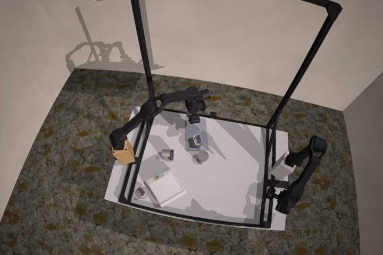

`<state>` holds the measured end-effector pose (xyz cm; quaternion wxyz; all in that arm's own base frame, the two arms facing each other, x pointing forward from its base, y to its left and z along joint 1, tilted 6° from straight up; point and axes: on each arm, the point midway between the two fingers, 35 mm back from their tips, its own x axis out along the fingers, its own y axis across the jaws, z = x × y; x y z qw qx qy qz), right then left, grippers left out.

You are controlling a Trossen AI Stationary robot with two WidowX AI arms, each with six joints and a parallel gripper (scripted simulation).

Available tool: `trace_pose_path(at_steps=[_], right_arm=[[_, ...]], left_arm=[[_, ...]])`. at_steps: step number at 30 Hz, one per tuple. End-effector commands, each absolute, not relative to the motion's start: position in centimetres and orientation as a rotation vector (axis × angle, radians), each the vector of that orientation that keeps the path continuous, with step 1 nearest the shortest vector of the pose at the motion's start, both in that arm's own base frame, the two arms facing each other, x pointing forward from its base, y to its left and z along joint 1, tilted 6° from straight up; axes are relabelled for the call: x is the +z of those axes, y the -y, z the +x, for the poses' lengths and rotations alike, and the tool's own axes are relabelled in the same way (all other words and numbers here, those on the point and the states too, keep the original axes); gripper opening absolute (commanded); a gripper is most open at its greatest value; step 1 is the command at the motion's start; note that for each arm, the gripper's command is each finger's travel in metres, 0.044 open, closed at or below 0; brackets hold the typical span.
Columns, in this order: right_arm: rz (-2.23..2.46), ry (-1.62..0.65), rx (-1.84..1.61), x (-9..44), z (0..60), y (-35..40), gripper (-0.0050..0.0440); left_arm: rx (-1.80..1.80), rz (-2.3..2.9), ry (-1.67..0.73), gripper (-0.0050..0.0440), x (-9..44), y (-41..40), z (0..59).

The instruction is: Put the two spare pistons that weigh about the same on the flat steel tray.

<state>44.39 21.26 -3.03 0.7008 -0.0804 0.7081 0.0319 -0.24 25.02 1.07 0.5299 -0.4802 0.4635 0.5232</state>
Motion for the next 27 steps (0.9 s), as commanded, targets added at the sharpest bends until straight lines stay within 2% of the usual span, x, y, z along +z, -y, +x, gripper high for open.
trace_pose_path(at_steps=[1, 27], right_arm=[[-0.082, -1.577, 0.009, -2.82, 44.57, -21.39, 0.0158], [0.475, -1.551, -0.384, -2.82, 44.57, -21.39, 0.0158]], left_arm=[[1.248, -1.146, -1.106, 0.0440, 1.08, -25.03, -0.23], [1.248, -1.146, -1.106, 0.0440, 1.08, -25.03, -0.23]])
